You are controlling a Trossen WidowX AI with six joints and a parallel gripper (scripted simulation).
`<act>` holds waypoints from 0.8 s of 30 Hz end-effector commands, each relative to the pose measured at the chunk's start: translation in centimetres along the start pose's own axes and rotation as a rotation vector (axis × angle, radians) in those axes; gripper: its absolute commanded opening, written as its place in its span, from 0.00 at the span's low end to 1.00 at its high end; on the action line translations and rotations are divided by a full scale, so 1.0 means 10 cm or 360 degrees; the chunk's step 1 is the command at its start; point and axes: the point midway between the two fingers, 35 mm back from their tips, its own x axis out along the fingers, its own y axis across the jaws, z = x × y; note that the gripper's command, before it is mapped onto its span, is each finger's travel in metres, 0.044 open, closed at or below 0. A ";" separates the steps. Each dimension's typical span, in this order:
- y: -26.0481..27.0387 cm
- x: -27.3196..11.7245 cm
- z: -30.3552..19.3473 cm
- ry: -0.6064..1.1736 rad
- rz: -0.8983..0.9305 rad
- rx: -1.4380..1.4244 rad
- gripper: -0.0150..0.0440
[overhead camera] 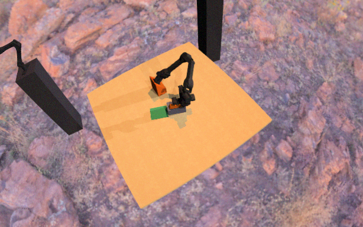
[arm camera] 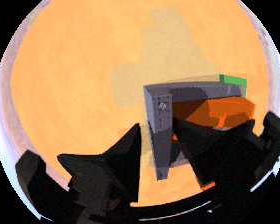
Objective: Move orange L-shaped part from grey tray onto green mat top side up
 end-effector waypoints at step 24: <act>0.03 0.08 -0.01 0.0002 0.0005 0.0002 0.56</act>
